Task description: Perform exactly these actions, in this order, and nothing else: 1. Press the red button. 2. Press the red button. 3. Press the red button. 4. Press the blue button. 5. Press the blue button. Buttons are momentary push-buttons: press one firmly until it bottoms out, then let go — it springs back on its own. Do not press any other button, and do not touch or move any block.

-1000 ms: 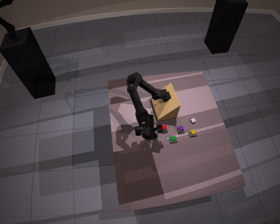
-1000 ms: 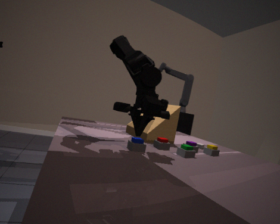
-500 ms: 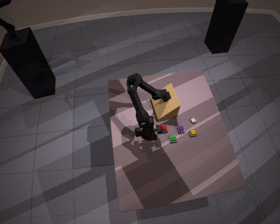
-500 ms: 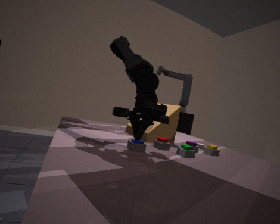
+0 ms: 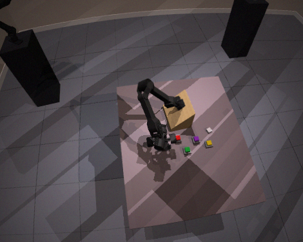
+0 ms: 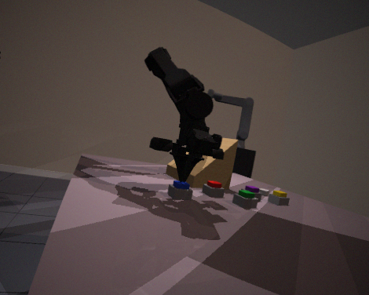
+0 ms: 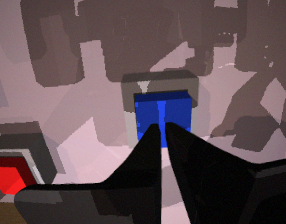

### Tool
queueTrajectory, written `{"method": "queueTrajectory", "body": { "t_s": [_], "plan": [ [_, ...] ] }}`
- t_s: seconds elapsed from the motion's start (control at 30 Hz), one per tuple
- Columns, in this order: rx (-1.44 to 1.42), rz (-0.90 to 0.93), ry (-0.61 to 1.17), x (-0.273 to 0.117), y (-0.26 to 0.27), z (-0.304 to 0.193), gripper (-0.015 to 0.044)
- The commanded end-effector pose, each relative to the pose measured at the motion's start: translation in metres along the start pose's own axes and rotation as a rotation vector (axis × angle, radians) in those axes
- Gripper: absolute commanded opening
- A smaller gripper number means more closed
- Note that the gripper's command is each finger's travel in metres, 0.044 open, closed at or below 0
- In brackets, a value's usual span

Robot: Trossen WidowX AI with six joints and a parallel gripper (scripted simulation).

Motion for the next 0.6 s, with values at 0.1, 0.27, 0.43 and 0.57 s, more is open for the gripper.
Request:
{"method": "queueTrajectory", "body": {
  "t_s": [0.1, 0.27, 0.43, 0.57],
  "plan": [
    [0.005, -0.003, -0.01, -0.024, 0.0, 0.002, 0.0046],
    [0.002, 0.074, -0.049, -0.032, 0.04, 0.037, 0.0177],
    [-0.005, 0.135, -0.054, -0.046, 0.1, 0.072, 0.0309],
    [-0.011, 0.153, -0.036, -0.062, 0.169, 0.091, 0.04]
  ]
}}
Point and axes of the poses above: the point midway between the two fingers, 35 mm back from their tips, its own x axis out along the fingers, its own y axis across the jaws, z = x × y, the point moved 2 cm from there along -x, back along the fingers, and after that the axes turned 8 degrees about -x, right-handed, at the moved point
